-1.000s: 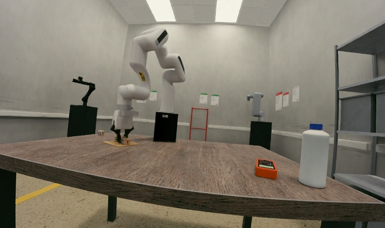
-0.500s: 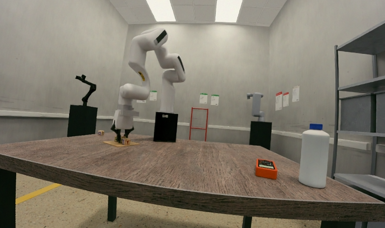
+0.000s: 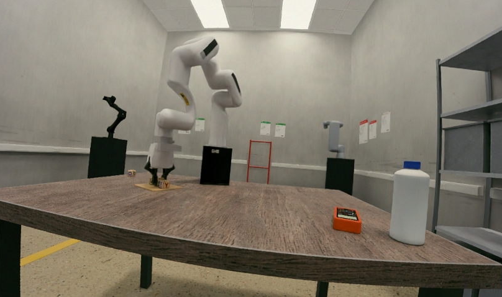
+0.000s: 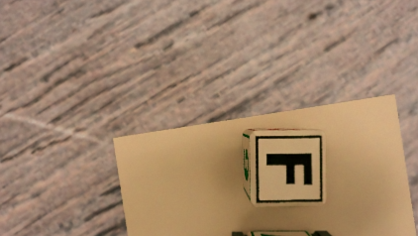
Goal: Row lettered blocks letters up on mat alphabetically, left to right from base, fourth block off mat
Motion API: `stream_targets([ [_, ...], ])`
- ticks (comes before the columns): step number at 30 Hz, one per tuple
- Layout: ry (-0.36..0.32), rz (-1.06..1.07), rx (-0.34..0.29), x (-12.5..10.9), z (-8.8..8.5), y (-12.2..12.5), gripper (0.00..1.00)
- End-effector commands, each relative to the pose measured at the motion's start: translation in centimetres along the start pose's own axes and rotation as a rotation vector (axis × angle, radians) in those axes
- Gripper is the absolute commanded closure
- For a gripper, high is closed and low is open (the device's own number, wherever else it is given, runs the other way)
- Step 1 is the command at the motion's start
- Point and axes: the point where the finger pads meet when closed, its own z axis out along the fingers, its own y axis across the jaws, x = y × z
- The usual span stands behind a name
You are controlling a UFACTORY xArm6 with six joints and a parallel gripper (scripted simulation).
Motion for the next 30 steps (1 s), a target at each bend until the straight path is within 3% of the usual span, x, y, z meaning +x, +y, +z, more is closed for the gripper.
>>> stream_targets([
  [1, 0.000, 0.000, -0.002, 0.01, -0.04, 0.08, 0.72],
  [30, 0.000, 0.000, -0.002, 0.01, 0.35, 0.09, 0.72],
])
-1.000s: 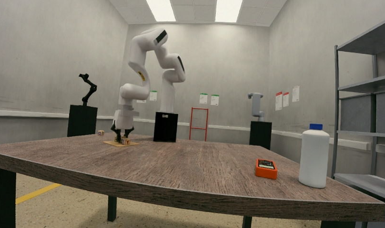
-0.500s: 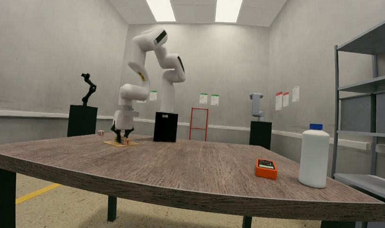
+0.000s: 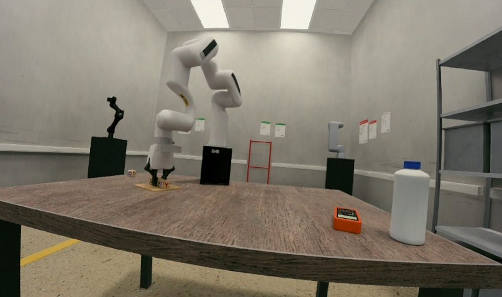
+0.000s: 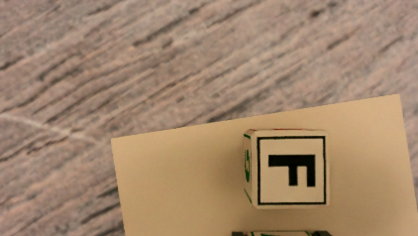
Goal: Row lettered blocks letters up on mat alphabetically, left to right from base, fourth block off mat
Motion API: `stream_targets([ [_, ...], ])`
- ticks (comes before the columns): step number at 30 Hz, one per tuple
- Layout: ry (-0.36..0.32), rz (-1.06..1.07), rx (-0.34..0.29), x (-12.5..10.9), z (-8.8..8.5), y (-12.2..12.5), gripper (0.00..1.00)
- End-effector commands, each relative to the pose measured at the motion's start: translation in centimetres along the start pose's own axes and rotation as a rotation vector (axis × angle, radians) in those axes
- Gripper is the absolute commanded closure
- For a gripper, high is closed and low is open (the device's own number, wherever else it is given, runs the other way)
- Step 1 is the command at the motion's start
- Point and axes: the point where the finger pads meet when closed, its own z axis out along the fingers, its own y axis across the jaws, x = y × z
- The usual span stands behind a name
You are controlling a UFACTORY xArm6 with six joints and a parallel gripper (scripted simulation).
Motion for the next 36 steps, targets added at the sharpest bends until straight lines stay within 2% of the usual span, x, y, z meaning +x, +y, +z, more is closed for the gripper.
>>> stream_targets([
  [1, 0.000, 0.000, -0.002, 0.01, -0.05, 0.08, 0.72],
  [30, 0.000, 0.000, -0.002, 0.01, -0.05, 0.08, 0.72],
  [31, 0.000, 0.000, -0.002, 0.01, -0.05, 0.08, 0.68],
  [36, 0.000, 0.000, -0.002, 0.01, -0.05, 0.08, 0.64],
])
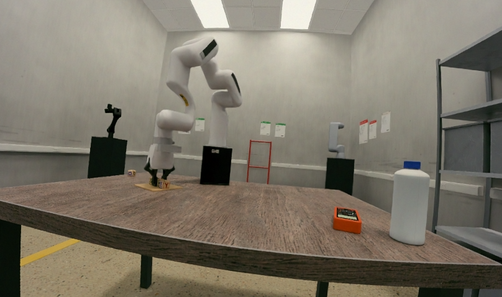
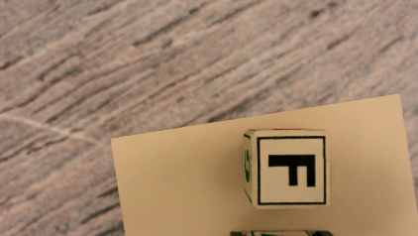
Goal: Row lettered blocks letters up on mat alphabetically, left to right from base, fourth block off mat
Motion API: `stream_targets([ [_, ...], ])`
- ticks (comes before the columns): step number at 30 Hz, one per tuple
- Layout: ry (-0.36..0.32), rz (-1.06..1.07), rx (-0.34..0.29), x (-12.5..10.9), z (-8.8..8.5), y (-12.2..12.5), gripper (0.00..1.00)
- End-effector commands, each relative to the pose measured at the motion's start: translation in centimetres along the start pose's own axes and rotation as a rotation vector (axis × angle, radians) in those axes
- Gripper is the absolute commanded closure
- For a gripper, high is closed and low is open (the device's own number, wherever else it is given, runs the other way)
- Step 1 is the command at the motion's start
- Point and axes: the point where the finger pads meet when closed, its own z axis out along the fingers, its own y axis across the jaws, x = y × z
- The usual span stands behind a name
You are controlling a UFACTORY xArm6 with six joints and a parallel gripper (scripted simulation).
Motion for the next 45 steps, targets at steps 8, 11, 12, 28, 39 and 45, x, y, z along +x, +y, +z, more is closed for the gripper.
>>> stream_targets([
  [8, 0.000, 0.000, -0.002, 0.0, 0.0, 0.1, 0.56],
  [11, 0.000, 0.000, -0.002, 0.0, 0.0, 0.1, 0.52],
  [12, 0.000, 0.000, -0.002, 0.0, 0.0, 0.1, 0.52],
  [28, 0.000, 0.000, -0.002, 0.0, -0.6, 0.1, 0.52],
  [39, 0.000, 0.000, -0.002, 0.0, -3.1, 0.1, 0.52],
  [45, 0.000, 0.000, -0.002, 0.0, -5.2, 0.1, 0.52],
])
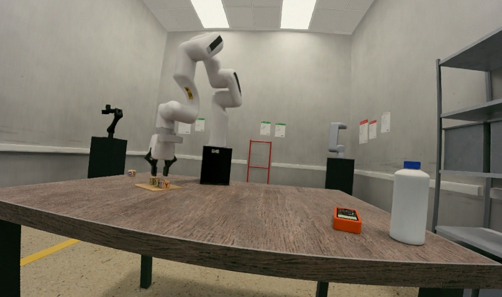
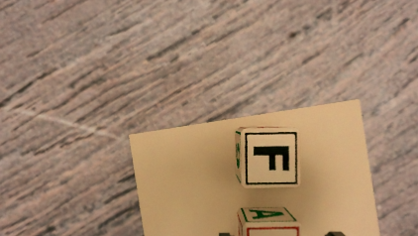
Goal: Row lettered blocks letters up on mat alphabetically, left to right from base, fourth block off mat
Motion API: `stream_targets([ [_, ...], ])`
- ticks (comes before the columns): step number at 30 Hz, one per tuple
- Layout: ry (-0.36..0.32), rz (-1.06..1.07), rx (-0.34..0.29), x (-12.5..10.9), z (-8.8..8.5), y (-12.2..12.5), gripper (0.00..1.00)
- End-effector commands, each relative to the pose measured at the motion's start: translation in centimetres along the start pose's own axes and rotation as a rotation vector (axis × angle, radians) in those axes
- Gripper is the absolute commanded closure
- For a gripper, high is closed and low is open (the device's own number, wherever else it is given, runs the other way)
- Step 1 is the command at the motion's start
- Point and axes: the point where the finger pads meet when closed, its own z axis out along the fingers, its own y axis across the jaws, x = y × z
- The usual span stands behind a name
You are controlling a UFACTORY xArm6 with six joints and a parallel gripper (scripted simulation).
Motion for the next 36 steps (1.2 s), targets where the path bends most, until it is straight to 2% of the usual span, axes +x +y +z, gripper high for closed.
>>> stream_targets([
  [1, 0.000, 0.001, 0.014, 0.0, -1.5, 0.1, 0.52],
  [8, 0.000, 0.001, 0.014, 0.0, -3.4, 0.2, 0.52],
  [17, 0.000, 0.001, 0.014, 0.0, -4.5, 0.2, 0.52],
  [32, 0.000, 0.001, 0.014, 0.0, -5.1, 0.2, 0.52],
  [33, 0.000, 0.001, 0.014, 0.0, -5.1, 0.2, 0.00],
  [36, 0.000, 0.001, 0.014, 0.0, -5.1, 0.2, 0.00],
])
